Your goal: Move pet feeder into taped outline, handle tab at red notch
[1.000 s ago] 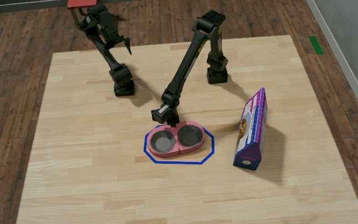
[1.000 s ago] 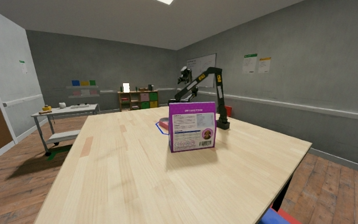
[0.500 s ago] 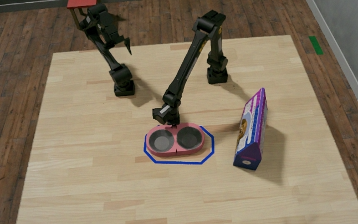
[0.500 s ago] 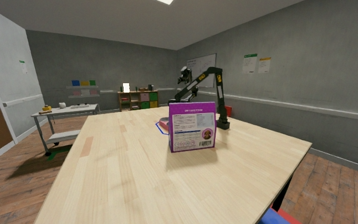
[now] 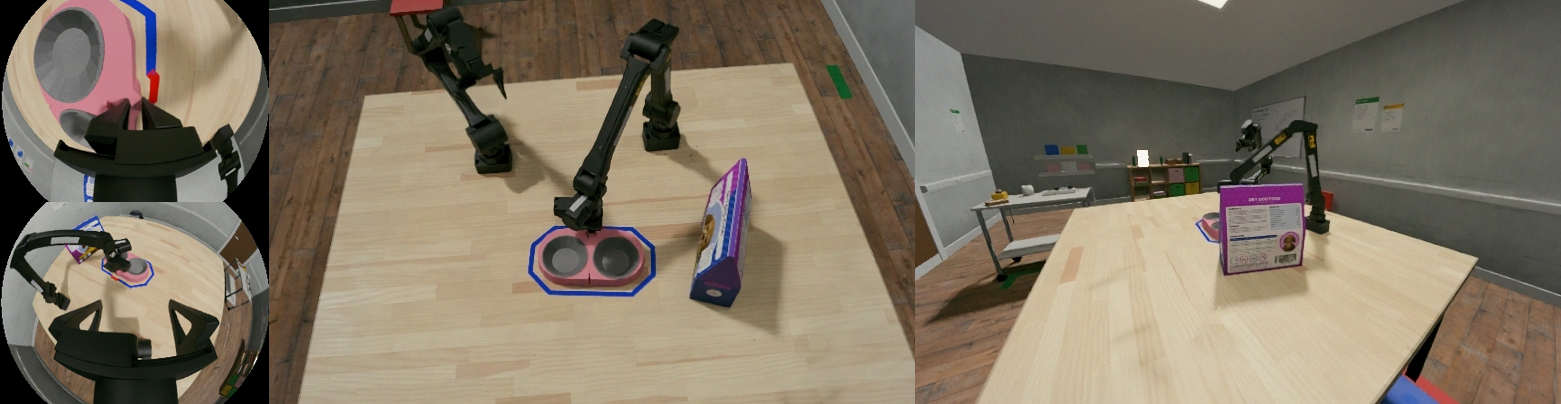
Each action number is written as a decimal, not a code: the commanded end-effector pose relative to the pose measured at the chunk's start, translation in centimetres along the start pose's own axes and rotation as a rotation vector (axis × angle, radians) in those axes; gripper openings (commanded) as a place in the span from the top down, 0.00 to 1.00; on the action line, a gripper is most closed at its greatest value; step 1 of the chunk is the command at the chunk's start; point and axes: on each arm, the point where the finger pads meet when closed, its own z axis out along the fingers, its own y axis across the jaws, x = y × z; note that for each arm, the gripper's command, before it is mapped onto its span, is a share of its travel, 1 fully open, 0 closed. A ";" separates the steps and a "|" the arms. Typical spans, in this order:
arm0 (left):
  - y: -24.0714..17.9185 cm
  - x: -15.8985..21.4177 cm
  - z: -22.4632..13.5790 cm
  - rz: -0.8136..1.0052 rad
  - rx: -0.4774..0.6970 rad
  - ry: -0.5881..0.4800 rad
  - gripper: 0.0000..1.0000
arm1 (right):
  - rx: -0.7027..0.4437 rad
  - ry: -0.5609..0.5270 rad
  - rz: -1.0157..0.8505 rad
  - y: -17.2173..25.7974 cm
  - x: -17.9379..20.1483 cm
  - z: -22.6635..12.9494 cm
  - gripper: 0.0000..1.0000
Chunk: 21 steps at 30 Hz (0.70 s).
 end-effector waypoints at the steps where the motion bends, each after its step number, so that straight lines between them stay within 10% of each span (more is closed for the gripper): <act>1: 1.3 0.1 -0.7 0.005 -0.034 -0.018 0.90 | -0.003 -0.007 -0.023 0.1 -0.5 -0.3 0.00; 4: 1.3 0.1 -0.7 0.005 -0.034 -0.018 0.90 | -0.003 -0.007 -0.023 0.1 -0.5 -0.3 0.00; 6: 1.3 -0.4 -1.0 0.016 -0.034 -0.018 0.67 | -0.003 -0.007 -0.023 0.1 -0.5 -0.3 0.00; 21: 0.5 -1.6 -3.3 0.016 -0.063 -0.037 0.66 | -0.003 -0.007 -0.023 0.1 -0.5 -0.3 0.00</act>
